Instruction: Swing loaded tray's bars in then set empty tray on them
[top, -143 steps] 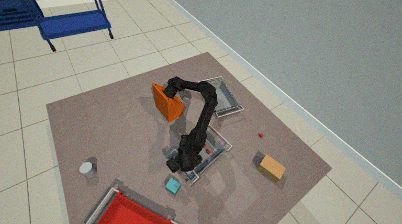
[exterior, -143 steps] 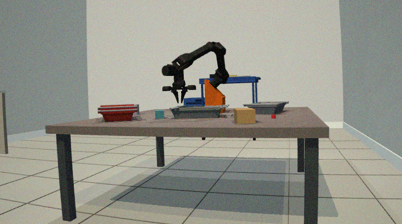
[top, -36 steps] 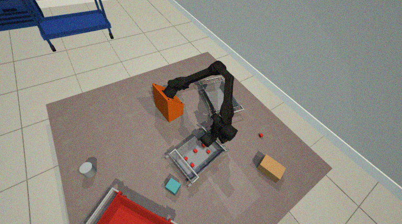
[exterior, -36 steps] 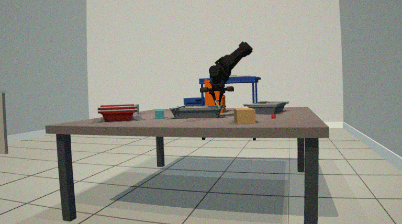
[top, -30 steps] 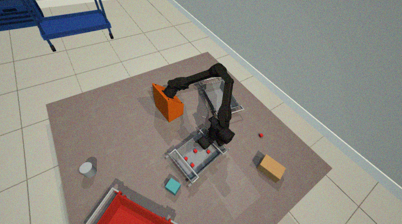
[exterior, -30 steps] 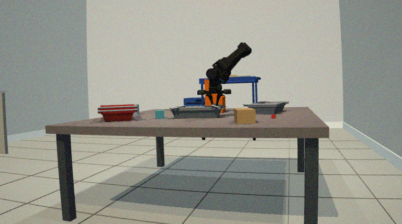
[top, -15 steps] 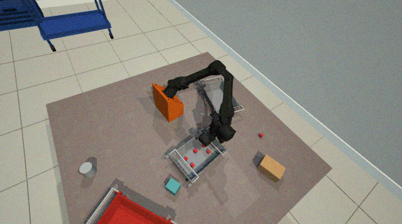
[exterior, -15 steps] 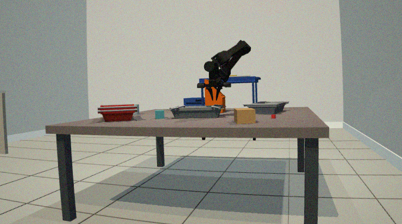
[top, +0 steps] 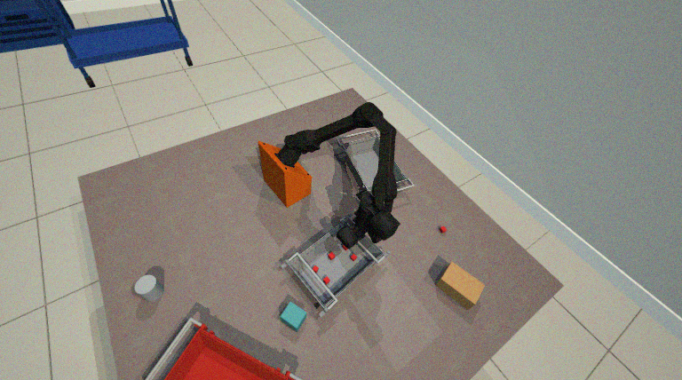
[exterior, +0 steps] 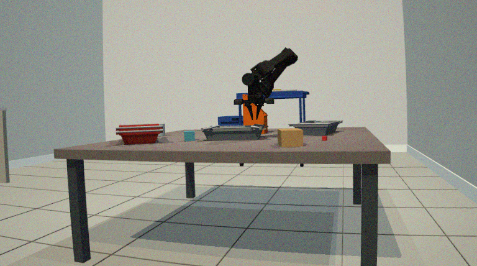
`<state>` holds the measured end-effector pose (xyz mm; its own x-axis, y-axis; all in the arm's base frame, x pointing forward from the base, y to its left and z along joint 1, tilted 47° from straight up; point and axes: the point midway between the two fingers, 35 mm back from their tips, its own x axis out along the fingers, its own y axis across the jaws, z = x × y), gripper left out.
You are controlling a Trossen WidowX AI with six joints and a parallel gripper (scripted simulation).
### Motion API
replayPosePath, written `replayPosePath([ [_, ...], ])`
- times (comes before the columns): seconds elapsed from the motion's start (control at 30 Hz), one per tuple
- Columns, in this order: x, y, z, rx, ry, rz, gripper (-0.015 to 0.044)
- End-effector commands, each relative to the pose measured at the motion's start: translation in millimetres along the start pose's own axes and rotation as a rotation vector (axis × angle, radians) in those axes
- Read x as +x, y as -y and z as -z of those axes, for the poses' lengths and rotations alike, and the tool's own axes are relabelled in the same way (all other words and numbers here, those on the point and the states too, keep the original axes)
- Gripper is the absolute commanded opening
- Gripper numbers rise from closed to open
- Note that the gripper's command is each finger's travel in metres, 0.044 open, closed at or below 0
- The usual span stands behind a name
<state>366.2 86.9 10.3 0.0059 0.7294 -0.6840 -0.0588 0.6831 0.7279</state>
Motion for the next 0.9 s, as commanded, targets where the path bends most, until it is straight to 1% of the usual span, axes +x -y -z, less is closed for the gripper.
replayPosePath([
  [0.0, 0.6, 0.7, 0.1, 0.004, -0.001, 0.0, 0.0083],
  [0.03, 0.6, 0.7, 0.1, 0.004, -0.001, 0.0, 0.0083],
  [0.13, 0.6, 0.7, 0.1, 0.004, -0.001, 0.0, 0.0004],
  [0.17, 0.6, 0.7, 0.1, 0.004, -0.001, 0.0, 0.0],
  [0.87, 0.0, 0.0, 0.0, 0.0, 0.0, 0.0, 0.0],
])
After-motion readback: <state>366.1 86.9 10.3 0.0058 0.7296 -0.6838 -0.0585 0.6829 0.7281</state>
